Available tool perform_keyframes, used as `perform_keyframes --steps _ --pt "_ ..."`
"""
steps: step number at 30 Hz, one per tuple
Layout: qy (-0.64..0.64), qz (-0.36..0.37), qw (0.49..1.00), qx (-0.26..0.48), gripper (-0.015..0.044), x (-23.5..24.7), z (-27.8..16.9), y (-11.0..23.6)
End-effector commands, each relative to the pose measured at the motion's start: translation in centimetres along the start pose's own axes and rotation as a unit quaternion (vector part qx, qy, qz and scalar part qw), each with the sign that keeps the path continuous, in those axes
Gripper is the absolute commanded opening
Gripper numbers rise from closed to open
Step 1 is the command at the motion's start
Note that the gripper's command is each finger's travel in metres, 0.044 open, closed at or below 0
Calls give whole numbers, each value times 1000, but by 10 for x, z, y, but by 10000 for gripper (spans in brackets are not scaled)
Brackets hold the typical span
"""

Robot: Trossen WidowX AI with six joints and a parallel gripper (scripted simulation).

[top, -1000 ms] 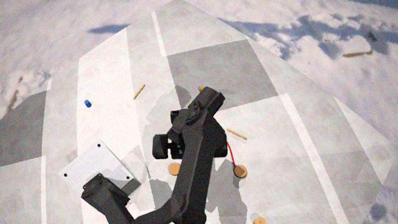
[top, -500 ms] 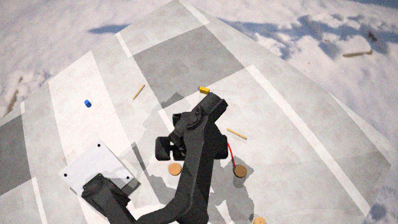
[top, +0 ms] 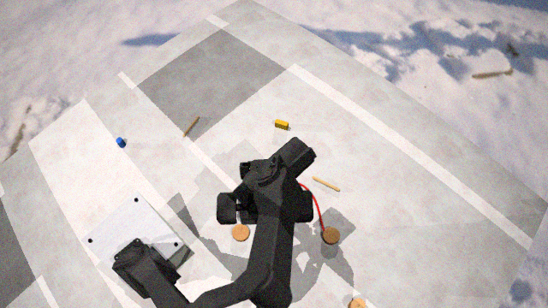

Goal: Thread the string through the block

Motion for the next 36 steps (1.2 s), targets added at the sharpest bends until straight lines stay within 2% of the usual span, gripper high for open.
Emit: perform_keyframes --steps 1,19,36 --pt "7 3 1000 8 125 4 -2 -9" --pt "7 1 1000 10 125 5 -6 -37" --pt "7 1 1000 10 125 5 -6 -38"
Point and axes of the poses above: the point midway between the two fingers, 35 mm back from their tips, its own y axis back along the fingers, its own x axis across the jaws, z = x × y, the point moved 1 cm from there along y, back along the fingers, and after that the axes turned 3 degrees about -y, right-handed, at the moved point
